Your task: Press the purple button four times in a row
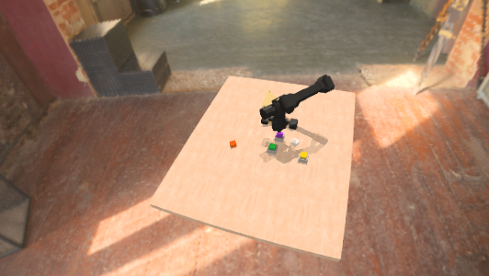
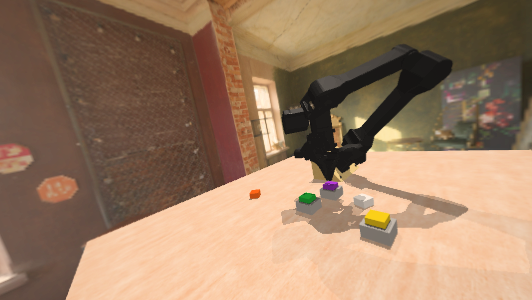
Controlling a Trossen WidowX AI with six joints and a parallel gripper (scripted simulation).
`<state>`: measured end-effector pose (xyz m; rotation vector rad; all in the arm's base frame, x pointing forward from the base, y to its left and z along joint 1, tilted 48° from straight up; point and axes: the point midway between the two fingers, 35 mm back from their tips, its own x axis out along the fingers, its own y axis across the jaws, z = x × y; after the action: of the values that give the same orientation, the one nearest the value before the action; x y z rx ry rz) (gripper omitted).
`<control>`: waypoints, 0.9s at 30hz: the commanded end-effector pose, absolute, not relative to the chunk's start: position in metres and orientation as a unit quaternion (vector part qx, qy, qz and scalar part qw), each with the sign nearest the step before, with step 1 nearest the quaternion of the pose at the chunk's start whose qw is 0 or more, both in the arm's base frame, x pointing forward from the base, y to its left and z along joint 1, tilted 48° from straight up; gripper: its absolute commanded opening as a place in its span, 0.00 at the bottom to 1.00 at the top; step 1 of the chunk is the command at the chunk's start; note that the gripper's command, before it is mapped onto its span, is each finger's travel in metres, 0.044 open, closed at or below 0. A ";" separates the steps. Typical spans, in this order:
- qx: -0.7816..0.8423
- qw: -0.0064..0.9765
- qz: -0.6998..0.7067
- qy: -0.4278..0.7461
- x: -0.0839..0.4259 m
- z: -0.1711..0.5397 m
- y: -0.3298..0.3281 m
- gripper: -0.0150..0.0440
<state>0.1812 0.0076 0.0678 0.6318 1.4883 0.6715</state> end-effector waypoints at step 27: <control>0.280 0.640 0.295 0.652 0.180 0.056 0.021 0.29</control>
<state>0.1803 0.0205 0.0565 0.6324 1.4859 0.6729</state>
